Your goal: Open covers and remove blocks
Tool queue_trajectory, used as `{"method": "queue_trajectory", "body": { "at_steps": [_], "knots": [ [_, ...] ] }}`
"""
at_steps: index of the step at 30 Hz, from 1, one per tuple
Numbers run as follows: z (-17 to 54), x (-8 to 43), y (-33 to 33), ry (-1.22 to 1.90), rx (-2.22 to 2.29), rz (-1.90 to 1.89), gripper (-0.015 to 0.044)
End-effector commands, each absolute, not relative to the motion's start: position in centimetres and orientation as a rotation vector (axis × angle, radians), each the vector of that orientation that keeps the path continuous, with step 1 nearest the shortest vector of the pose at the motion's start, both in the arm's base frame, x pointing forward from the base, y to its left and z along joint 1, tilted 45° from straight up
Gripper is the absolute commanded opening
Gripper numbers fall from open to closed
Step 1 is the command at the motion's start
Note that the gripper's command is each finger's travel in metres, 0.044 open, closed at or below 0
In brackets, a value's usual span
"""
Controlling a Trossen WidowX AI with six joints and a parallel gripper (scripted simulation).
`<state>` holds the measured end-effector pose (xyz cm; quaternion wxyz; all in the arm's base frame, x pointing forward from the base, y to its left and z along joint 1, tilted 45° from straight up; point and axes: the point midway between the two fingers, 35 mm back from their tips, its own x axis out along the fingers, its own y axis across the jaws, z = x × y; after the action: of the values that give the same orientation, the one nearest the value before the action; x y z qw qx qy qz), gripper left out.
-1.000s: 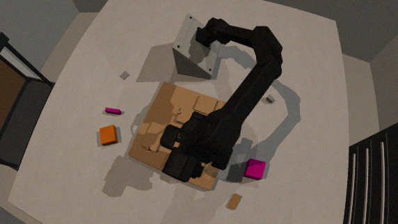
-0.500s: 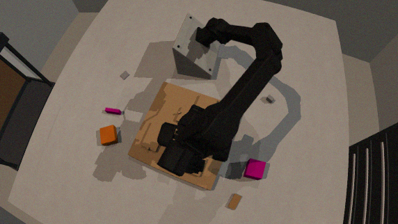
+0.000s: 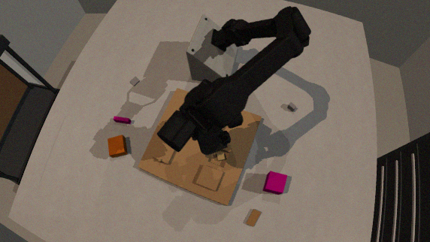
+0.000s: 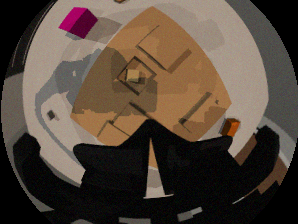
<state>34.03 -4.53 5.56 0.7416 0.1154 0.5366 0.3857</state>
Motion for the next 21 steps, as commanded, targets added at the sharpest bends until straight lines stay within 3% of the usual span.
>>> {"method": "queue_trajectory", "body": {
  "at_steps": [1,14,21],
  "knots": [
    [5.0,30.9,-4.9,1.062,0.045,0.977,0.0],
    [3.4,23.7,-4.3,0.743,-0.422,1.255,0.0],
    [3.3,23.3,-4.3,0.724,-0.446,1.268,0.0]
  ]
}}
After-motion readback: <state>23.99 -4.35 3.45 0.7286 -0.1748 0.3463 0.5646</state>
